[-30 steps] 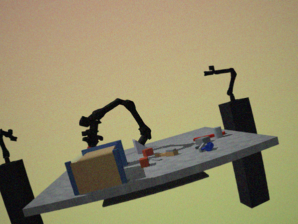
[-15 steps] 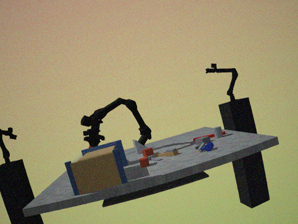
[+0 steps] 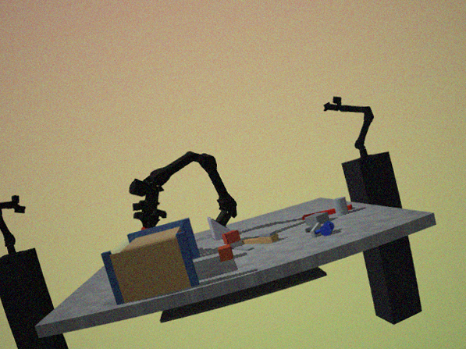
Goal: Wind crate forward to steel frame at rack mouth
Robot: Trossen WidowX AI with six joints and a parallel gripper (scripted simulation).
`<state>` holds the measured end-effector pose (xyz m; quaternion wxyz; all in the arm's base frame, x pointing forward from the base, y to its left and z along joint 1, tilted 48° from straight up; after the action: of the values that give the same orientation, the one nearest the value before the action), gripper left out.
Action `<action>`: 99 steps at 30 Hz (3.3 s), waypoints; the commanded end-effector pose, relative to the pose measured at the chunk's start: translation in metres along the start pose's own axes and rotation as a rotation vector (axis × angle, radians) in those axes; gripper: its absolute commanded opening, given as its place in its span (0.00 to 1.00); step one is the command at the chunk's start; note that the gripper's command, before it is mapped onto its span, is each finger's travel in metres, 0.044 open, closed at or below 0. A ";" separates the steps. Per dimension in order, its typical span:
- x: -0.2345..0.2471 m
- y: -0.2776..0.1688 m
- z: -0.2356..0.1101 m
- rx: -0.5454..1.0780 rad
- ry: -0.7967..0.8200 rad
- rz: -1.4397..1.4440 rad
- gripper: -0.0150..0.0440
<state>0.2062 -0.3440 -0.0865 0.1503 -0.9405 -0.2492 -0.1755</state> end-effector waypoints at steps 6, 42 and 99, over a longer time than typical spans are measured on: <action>0.022 -0.010 -0.002 0.027 0.032 -0.001 0.25; 0.053 -0.037 -0.016 0.030 0.034 -0.001 0.25; 0.068 -0.095 -0.045 0.034 0.034 0.001 0.25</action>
<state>0.2066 -0.2603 -0.0023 0.1599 -0.9360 -0.2501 -0.1890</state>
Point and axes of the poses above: the point midway between the two fingers, 35 mm back from their tips, its own z axis out along the fingers, its own x axis across the jaws, y = z × x, the point moved 9 cm from there along -z, back along the fingers, and after that the axes turned 2 degrees about -z, right-handed, at the moved point
